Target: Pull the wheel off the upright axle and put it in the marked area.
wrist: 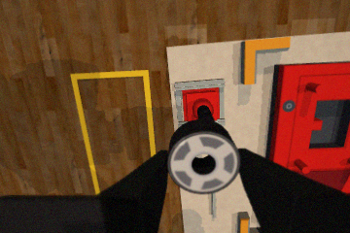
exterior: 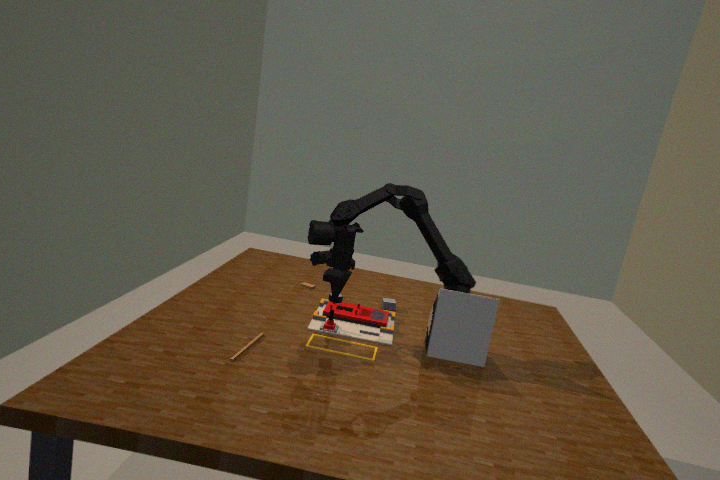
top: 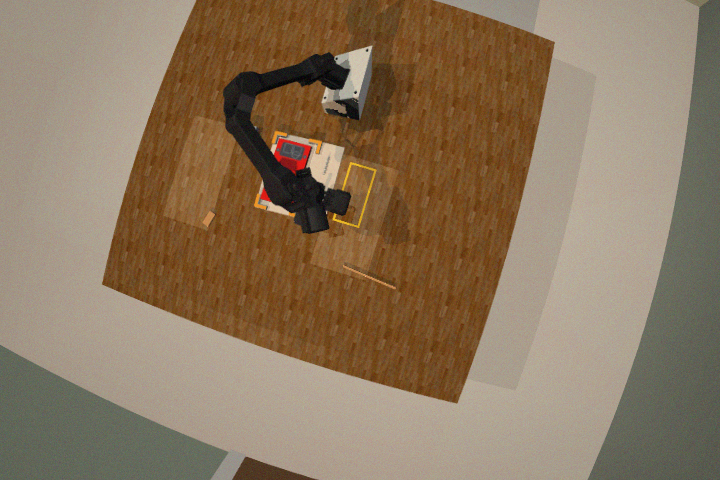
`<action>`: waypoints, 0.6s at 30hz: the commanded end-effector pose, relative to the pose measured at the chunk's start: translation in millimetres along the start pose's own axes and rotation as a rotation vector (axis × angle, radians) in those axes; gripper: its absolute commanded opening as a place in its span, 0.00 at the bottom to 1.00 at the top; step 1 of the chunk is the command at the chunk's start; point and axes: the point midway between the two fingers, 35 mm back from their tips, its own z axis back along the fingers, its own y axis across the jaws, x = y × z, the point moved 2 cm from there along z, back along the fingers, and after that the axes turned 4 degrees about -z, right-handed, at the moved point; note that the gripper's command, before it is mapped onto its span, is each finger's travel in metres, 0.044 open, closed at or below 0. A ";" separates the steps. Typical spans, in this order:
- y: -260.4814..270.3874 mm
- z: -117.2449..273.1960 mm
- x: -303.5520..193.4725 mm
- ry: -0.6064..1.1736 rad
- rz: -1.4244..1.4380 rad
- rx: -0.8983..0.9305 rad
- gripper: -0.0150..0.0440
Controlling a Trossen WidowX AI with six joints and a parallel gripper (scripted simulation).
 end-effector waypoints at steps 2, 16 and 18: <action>32.0 2.1 -18.4 0.002 0.011 0.006 0.25; 84.9 7.0 -58.1 -0.001 0.003 0.009 0.25; 84.9 4.0 -58.0 -0.001 0.003 0.009 0.25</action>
